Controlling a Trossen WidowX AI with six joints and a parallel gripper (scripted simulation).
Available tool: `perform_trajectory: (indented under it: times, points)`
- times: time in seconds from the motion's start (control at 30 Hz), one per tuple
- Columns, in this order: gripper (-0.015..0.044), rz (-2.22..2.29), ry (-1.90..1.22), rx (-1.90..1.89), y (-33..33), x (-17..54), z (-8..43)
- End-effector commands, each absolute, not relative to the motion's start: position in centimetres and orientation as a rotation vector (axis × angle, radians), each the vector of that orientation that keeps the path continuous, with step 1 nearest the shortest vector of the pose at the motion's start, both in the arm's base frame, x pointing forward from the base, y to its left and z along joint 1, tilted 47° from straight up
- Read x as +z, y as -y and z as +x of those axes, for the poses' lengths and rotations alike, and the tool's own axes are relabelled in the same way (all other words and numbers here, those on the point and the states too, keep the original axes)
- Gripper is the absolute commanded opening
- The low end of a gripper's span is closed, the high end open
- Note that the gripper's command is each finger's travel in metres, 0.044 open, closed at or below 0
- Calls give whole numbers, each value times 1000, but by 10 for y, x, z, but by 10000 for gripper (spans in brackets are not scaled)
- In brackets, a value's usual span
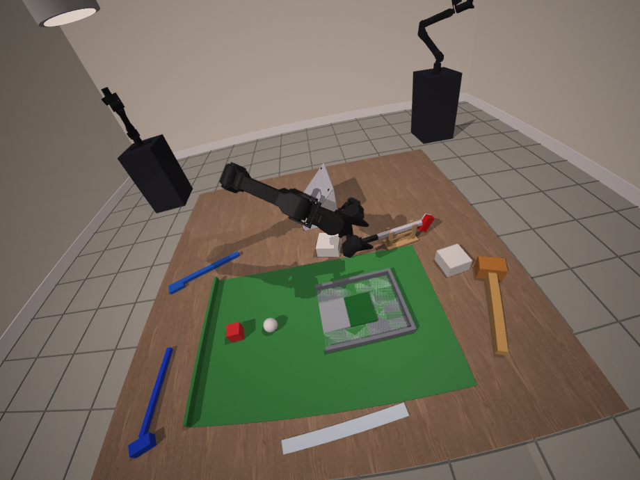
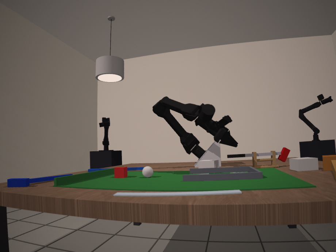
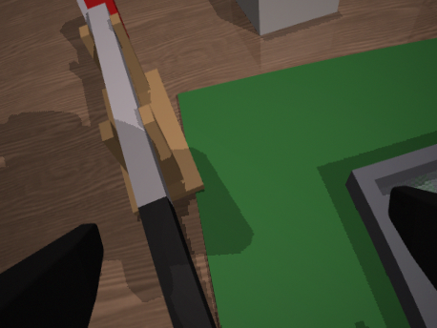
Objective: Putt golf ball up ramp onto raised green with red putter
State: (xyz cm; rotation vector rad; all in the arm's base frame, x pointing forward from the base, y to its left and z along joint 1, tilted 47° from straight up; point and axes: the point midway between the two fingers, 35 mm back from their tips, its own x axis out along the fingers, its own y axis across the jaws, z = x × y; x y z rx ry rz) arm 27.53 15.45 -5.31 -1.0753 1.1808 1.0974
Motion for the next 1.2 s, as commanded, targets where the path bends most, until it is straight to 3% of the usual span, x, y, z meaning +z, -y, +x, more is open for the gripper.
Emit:
perform_trajectory:
  times: [0.0,1.17]
  points:
    - [440,-1682,-1575,1010,-164,-62,247]
    - [440,-1683,-1576,1009,-129,-94,246]
